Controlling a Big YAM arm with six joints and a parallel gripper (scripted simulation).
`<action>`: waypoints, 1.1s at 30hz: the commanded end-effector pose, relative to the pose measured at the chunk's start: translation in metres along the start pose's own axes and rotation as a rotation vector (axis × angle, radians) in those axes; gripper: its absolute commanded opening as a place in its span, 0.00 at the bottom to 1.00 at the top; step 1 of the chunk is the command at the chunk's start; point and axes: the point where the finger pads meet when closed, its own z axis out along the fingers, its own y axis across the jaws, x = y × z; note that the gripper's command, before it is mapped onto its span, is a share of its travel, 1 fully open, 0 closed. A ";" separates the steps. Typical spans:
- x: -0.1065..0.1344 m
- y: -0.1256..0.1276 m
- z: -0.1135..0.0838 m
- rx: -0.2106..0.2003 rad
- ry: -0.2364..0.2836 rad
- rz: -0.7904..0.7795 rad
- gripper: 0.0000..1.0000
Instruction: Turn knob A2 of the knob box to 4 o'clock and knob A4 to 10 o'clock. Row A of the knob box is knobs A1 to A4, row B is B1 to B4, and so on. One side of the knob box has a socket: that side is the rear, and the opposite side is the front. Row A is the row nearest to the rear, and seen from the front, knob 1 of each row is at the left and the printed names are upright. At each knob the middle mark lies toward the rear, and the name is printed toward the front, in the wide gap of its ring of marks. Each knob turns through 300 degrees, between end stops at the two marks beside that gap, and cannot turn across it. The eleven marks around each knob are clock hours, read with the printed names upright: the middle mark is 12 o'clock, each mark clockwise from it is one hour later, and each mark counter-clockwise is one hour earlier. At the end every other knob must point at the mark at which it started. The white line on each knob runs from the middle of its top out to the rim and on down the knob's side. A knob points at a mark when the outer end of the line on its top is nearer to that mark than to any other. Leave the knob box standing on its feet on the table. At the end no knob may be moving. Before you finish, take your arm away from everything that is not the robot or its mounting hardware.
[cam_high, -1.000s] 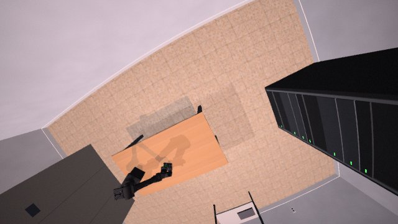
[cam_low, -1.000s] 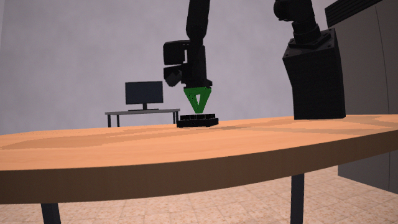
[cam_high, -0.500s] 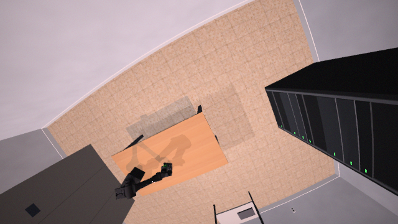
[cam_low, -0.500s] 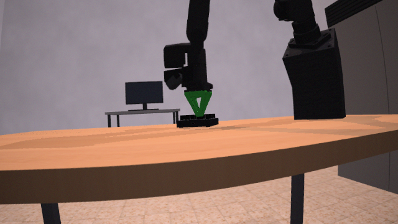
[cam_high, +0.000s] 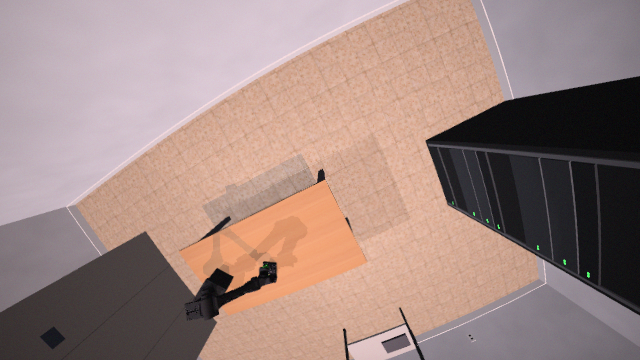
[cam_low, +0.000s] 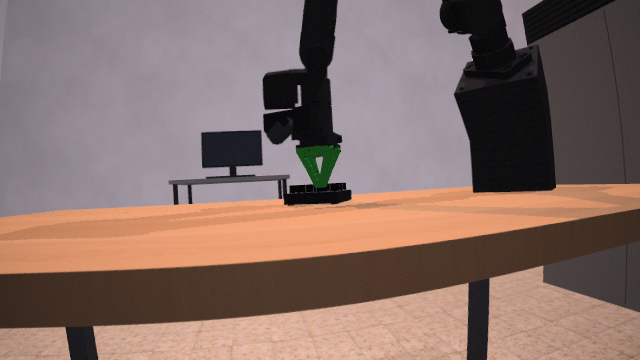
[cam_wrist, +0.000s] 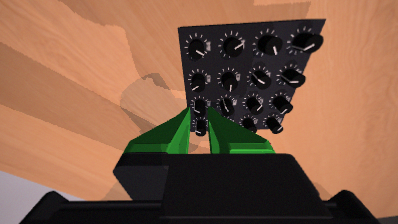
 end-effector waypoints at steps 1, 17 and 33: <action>-0.005 0.002 0.004 -0.002 -0.007 0.000 0.19; -0.005 0.002 0.004 -0.002 -0.007 0.000 0.19; -0.004 0.003 0.004 -0.003 -0.006 0.000 0.08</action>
